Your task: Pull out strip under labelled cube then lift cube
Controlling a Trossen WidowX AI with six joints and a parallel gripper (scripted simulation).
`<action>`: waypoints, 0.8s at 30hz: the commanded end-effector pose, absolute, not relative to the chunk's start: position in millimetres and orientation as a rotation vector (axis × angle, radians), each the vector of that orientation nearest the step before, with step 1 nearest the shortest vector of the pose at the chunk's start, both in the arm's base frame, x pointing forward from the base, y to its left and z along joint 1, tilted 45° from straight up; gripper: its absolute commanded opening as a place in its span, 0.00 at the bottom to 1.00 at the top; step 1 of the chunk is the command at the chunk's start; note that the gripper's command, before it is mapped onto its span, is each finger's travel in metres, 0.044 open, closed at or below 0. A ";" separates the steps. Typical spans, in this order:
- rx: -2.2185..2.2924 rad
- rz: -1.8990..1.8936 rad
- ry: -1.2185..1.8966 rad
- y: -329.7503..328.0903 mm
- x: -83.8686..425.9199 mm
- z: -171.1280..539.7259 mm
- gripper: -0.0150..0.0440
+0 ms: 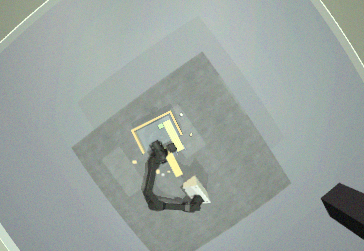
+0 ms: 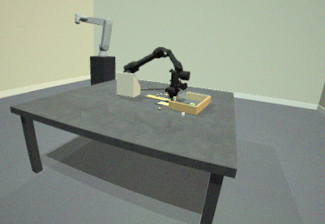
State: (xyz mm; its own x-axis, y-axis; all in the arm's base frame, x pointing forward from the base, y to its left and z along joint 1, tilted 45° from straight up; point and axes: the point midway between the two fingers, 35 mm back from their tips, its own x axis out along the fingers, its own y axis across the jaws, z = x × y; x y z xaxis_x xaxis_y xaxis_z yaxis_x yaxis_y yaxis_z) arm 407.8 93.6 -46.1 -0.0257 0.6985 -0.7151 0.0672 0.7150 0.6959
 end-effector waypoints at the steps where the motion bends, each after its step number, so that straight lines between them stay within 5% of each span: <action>1: 0.657 0.565 1.536 96.4 407.2 -48.1 0.68; 5: 0.651 0.566 1.535 94.3 407.5 -46.7 0.50; 12: 0.651 0.566 1.535 94.3 407.5 -46.7 0.42; 16: 0.651 0.566 1.535 92.4 405.2 -45.4 0.25; 24: 0.653 0.563 1.538 72.7 375.5 -30.8 0.25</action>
State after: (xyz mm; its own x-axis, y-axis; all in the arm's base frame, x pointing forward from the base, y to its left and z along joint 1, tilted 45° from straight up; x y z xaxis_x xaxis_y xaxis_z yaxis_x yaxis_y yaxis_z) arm 387.8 83.4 -36.9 -0.0308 0.7003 -0.7132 0.0686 0.7133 0.6975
